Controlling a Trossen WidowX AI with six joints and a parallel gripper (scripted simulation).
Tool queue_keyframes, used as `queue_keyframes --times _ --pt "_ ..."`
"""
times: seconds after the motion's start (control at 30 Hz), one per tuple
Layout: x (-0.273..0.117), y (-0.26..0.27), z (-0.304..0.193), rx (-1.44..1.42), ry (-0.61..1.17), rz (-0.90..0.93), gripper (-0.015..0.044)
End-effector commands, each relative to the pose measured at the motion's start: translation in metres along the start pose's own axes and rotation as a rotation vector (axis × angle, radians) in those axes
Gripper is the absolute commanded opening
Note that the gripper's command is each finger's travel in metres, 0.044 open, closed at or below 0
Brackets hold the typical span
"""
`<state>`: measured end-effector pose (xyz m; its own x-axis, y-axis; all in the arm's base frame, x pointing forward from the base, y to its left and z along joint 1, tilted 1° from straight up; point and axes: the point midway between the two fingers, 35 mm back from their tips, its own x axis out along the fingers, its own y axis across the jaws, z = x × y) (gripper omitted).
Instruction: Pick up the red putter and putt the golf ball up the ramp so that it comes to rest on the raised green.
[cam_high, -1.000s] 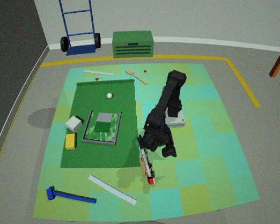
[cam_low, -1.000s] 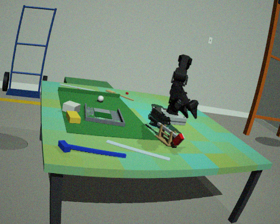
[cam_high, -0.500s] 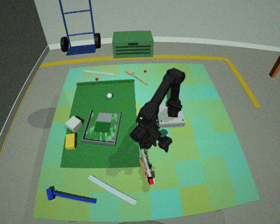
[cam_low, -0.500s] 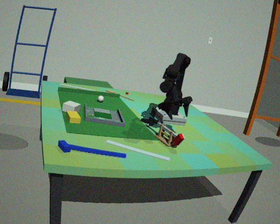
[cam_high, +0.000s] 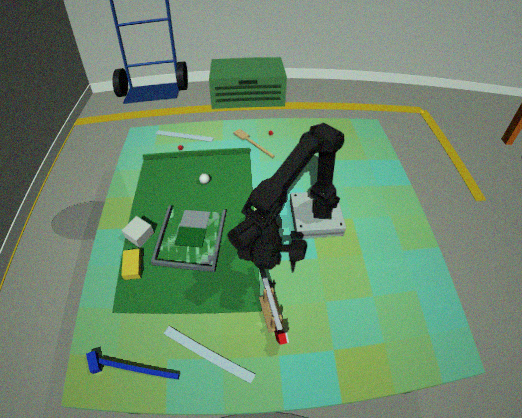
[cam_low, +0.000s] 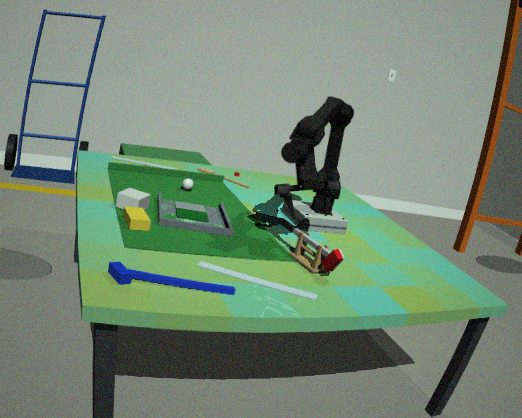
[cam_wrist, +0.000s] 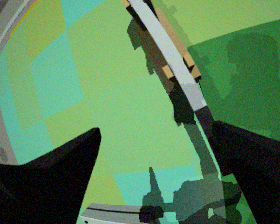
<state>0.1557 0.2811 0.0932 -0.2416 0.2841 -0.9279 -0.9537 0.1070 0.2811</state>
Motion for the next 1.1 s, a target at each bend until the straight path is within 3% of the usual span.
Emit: queue_keyframes --times 0.0,0.53,1.07 --pt "-0.015 -0.048 -0.023 -0.508 0.059 -0.169 0.0440" --pt "-0.014 -0.048 -0.023 -0.508 0.059 -0.169 0.0440" --pt "0.018 -0.058 -0.031 -0.508 0.059 -0.169 0.0440"
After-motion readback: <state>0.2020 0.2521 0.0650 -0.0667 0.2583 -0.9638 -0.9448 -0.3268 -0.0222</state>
